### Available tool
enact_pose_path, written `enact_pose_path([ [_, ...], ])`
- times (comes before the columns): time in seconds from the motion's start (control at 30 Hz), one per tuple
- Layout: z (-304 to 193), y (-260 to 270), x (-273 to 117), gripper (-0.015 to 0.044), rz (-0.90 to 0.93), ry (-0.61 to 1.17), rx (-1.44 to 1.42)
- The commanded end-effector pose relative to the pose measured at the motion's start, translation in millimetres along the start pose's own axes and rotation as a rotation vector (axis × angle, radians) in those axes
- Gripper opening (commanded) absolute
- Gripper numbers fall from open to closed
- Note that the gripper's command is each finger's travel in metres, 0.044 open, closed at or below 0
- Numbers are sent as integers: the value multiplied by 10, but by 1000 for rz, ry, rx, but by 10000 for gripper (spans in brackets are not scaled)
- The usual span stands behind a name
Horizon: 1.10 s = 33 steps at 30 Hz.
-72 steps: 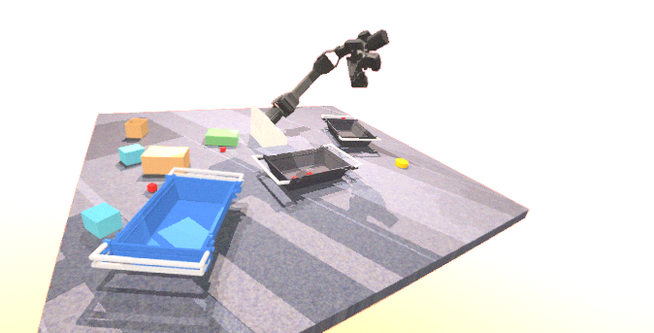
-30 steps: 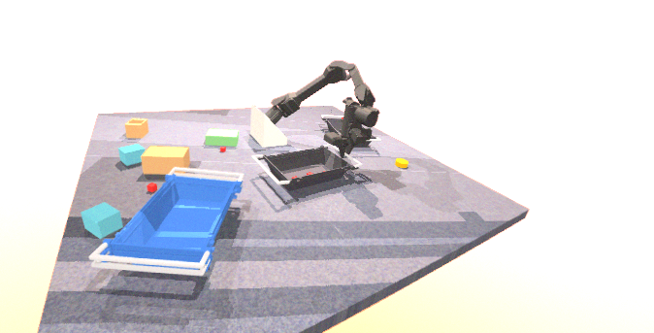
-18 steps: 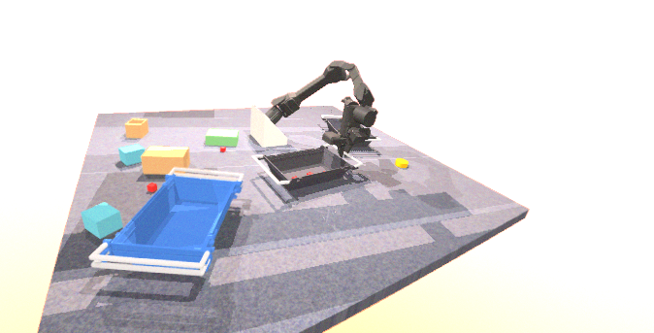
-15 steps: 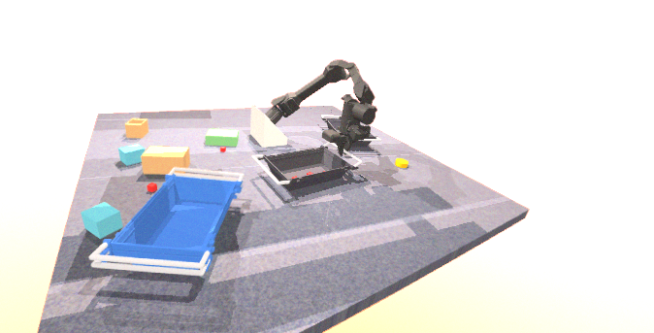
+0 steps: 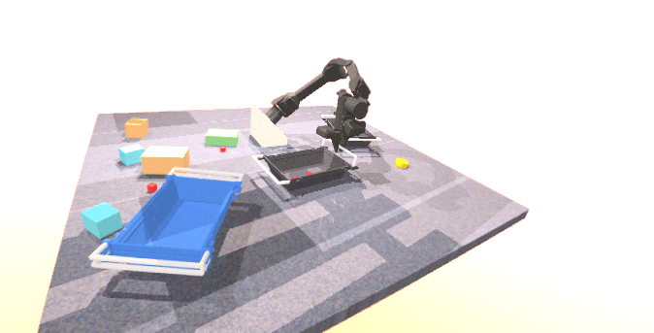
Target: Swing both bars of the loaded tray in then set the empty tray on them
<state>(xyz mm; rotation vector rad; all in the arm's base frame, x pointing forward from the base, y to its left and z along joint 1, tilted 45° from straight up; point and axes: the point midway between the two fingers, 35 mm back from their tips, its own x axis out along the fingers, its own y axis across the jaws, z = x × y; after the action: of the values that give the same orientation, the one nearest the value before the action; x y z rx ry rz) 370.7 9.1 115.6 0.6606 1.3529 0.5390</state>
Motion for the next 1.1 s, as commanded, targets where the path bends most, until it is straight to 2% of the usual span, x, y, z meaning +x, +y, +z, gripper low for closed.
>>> enact_pose_path([
  [0.0,-18,-188,80,87,-3,17,13],
  [0.27,-24,-376,253,87,-3,17,13],
  [0.63,-6,-316,-196,87,-5,17,13],
  [1.07,-6,-340,-113,87,-7,17,20],
])
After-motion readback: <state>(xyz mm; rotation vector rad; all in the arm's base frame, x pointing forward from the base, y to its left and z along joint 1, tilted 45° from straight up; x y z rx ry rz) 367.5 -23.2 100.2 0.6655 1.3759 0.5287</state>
